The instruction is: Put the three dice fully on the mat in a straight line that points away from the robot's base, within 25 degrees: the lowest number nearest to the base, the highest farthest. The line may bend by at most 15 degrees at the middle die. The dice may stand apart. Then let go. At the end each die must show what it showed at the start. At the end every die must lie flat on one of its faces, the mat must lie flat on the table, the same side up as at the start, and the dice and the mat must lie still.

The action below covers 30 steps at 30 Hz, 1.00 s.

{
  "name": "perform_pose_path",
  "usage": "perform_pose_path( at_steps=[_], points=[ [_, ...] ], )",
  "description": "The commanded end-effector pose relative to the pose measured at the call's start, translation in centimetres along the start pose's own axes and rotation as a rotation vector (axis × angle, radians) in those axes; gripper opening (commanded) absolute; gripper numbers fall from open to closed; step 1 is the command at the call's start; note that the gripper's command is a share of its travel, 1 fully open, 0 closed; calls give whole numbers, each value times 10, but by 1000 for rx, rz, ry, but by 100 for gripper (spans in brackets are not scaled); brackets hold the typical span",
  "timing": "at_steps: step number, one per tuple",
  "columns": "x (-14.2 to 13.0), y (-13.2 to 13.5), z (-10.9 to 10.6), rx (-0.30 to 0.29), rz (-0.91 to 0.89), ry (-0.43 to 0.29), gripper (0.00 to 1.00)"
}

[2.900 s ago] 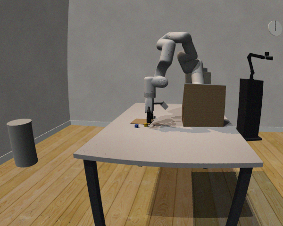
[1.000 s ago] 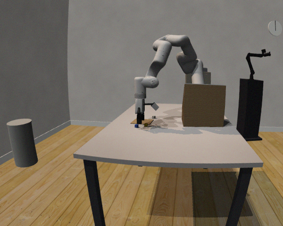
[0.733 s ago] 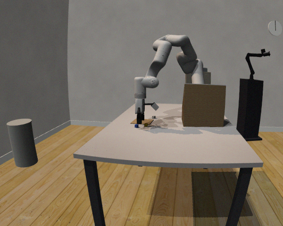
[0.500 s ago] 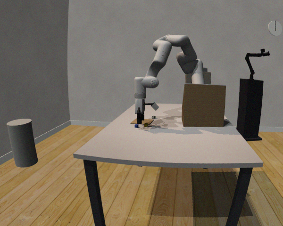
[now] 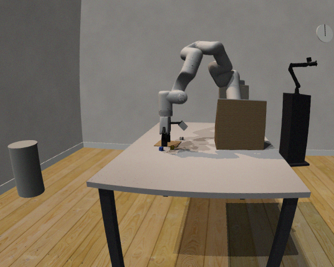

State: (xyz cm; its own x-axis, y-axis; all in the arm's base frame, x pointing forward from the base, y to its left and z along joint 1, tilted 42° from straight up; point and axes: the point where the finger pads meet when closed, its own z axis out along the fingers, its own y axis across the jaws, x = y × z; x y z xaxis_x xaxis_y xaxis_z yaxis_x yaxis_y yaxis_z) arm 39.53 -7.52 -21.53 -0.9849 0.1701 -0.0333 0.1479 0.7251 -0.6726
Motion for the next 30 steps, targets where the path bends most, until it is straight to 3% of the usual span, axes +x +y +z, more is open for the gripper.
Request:
perform_pose_path(
  at_steps=[1,11,13,17,30],
  points=[
    [-2,1,-8,-3,0,-4,100],
    [-1,1,-82,-3,0,-4,100],
    [-1,1,-82,-3,0,-4,100],
    [-1,1,-104,-3,0,-4,100],
    [-1,1,-111,-3,0,-4,100]
  ],
)
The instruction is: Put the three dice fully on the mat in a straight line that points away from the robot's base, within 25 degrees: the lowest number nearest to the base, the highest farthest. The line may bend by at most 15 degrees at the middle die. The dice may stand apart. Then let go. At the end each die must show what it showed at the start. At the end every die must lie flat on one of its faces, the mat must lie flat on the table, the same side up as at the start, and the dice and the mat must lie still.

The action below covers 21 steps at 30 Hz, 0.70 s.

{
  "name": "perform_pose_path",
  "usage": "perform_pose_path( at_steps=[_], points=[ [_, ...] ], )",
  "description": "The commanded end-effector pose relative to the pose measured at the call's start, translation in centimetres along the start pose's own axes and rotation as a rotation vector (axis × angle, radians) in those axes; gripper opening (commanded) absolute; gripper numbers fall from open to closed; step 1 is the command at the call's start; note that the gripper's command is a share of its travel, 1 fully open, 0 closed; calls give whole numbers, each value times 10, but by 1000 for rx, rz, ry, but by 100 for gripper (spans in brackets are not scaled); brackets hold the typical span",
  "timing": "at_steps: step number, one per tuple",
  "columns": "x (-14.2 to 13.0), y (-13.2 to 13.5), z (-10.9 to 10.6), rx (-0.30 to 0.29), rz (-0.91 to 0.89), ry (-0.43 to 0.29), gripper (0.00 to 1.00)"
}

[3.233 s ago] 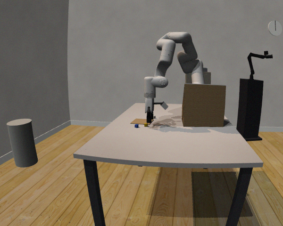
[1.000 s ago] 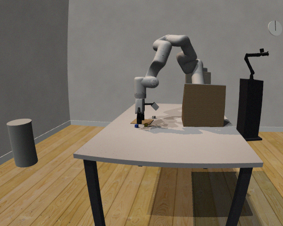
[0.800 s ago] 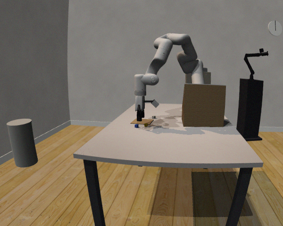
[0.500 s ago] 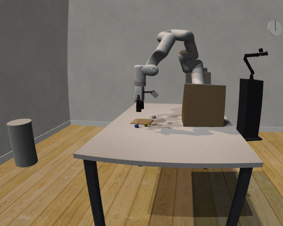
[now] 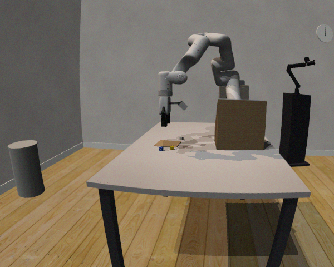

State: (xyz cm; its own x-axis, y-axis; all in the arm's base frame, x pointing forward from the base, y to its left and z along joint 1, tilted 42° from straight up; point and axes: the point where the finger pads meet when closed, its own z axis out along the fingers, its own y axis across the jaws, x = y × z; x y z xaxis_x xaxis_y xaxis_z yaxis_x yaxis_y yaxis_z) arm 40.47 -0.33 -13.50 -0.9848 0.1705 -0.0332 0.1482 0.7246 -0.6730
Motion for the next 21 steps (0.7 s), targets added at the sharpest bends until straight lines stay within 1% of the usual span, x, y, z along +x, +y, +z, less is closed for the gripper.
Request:
perform_pose_path(
  at_steps=[1,2,3,4,5,7,8,10,11,13,14,17,18,19,20,21],
  points=[
    [-2,1,-2,-4,1,-5,100],
    [-3,-6,-3,-3,9,-8,100],
    [-7,-20,-4,0,29,-14,100],
    [-11,-43,-6,4,61,-23,100],
    [-14,-73,-8,8,105,-33,100],
    [-15,-74,-8,8,105,-33,100],
    [-14,-108,-9,11,159,-41,100],
    [-15,-110,-9,11,159,-41,100],
    [-10,-148,-9,12,217,-43,100],
    [-10,-148,-9,12,217,-43,100],
    [0,-182,-7,10,274,-41,100],
    [0,-184,-7,10,274,-41,100],
    [13,-215,-3,7,327,-33,100],
    [13,-215,-3,7,327,-33,100],
    [28,-238,1,3,370,-23,100],
    [28,-238,1,3,370,-23,100]
  ],
)
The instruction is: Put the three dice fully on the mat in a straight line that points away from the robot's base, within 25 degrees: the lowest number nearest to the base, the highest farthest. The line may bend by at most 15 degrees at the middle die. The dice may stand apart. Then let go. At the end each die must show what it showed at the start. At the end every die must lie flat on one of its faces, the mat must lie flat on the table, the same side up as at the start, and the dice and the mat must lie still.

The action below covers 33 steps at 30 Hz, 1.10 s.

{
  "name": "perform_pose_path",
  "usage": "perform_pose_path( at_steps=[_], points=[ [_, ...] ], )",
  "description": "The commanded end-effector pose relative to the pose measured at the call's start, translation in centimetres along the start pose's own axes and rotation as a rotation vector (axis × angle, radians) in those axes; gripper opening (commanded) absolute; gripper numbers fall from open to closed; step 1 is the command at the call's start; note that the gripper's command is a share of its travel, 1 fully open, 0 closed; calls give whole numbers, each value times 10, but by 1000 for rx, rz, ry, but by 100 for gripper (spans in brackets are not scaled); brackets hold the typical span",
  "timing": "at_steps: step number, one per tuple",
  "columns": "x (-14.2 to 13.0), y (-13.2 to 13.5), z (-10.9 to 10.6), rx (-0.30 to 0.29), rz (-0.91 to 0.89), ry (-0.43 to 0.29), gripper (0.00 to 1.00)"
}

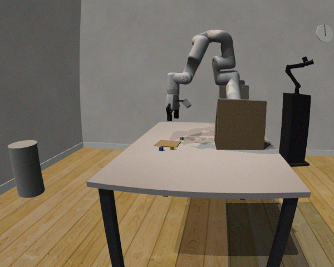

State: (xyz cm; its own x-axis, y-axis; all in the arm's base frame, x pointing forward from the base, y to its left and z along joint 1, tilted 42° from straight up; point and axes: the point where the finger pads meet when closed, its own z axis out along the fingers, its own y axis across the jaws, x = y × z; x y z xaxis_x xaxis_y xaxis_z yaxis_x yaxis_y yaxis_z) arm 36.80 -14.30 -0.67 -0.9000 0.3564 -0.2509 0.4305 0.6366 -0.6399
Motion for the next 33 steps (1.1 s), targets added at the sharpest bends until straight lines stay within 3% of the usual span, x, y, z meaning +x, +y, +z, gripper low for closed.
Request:
perform_pose_path(
  at_steps=[1,4,26,30,33],
  points=[
    [5,-49,-1,-8,72,6,100],
    [20,-83,7,-12,130,26,100],
    [21,-84,7,-12,130,27,100],
    [20,-85,8,-10,106,27,100],
    [20,-87,13,-1,-31,28,100]
  ],
)
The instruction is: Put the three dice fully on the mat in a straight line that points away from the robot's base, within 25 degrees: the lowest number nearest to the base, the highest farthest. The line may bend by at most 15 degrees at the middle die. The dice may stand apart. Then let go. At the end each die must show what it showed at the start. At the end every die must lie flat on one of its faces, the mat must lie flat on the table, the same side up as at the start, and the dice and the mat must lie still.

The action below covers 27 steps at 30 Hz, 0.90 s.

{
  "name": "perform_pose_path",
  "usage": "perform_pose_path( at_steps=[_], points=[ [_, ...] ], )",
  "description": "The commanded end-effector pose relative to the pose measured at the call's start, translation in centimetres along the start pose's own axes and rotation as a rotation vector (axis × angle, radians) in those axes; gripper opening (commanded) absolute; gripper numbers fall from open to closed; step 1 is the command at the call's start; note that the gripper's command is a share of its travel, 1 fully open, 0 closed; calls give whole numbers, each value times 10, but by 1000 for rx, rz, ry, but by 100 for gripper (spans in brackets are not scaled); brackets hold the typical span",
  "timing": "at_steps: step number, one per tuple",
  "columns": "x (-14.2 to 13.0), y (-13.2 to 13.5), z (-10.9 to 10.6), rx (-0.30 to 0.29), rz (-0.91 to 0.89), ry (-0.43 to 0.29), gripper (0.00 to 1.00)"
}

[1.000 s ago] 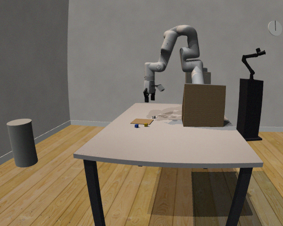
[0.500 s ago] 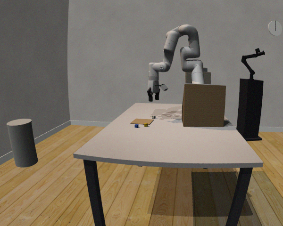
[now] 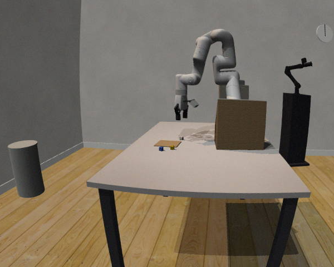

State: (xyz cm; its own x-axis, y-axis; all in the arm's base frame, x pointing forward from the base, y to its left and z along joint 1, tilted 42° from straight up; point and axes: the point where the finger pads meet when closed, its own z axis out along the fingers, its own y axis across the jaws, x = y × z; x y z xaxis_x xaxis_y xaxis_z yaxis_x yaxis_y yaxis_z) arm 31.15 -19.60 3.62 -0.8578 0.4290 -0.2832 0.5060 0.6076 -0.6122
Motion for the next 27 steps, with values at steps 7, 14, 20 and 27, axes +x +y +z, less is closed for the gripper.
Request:
perform_pose_path(
  at_steps=[7,14,20,27],
  points=[
    [-3,-4,13,22,-386,2,100],
    [-4,-5,20,27,-585,5,100],
    [-4,-4,29,27,-852,8,100],
    [-4,-3,37,21,-1093,8,100]
  ],
)
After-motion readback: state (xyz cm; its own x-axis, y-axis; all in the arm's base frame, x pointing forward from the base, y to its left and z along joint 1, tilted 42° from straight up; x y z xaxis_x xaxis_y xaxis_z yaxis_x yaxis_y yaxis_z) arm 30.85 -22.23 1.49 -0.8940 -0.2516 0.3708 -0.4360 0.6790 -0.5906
